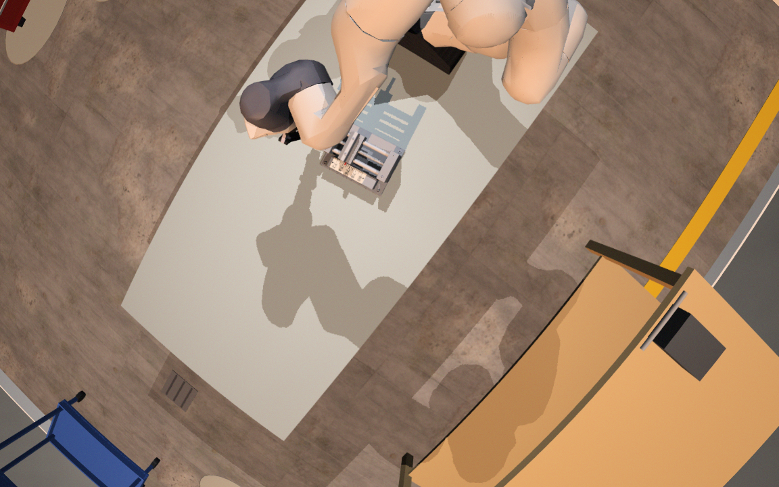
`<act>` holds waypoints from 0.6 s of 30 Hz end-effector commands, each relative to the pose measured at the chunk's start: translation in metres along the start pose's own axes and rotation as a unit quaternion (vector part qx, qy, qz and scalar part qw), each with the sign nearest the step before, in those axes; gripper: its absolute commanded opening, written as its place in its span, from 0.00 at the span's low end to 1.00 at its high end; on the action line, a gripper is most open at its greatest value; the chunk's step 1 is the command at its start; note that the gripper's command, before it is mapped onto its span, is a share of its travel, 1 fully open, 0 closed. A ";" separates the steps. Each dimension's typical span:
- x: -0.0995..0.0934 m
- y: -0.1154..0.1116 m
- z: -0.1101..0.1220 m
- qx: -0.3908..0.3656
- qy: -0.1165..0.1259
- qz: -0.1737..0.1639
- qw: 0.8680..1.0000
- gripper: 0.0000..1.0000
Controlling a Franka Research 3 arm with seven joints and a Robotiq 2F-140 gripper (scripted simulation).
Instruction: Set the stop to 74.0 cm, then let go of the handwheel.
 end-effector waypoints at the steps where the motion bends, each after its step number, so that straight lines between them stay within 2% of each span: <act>1: 0.003 0.001 0.009 -0.003 -0.004 -0.001 1.000 0.04; 11: 0.008 0.001 0.020 -0.003 -0.004 -0.001 1.000 0.04; 18: 0.019 0.002 0.030 -0.003 -0.004 -0.001 1.000 0.04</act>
Point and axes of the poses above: the point where the finger pads meet when closed, its own x axis out along the fingers, its own z axis across the jaws, y = z × x, the point moved 10 cm from there along -x, back along the fingers, and after that the axes turned 3 degrees about x, right-handed, at the moved point
